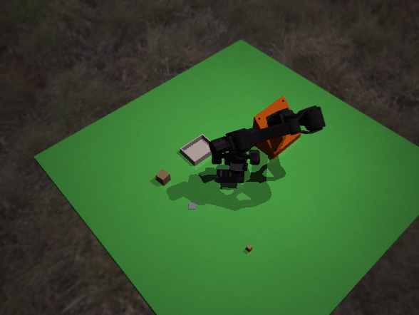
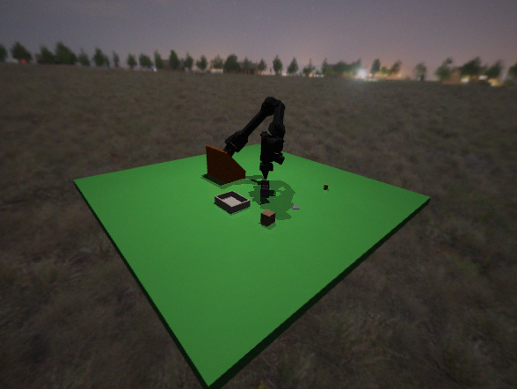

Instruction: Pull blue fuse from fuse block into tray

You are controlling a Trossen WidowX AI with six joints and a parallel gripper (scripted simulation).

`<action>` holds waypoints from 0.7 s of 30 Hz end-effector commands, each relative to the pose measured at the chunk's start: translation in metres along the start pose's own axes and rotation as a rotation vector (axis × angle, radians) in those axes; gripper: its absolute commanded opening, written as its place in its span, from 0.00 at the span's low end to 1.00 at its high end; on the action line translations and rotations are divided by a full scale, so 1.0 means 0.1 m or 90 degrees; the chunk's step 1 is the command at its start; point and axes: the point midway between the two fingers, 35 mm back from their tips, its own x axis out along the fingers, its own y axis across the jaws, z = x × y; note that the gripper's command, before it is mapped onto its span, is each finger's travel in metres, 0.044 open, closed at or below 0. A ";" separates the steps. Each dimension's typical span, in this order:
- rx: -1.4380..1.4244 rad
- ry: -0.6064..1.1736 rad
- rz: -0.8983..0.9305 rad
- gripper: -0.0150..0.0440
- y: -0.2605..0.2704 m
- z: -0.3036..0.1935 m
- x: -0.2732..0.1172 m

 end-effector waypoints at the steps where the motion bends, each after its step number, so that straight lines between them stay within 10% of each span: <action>1: 0.005 -0.003 0.005 0.38 0.02 -0.01 0.06; 21: 0.005 -0.003 0.005 0.38 0.02 0.00 0.24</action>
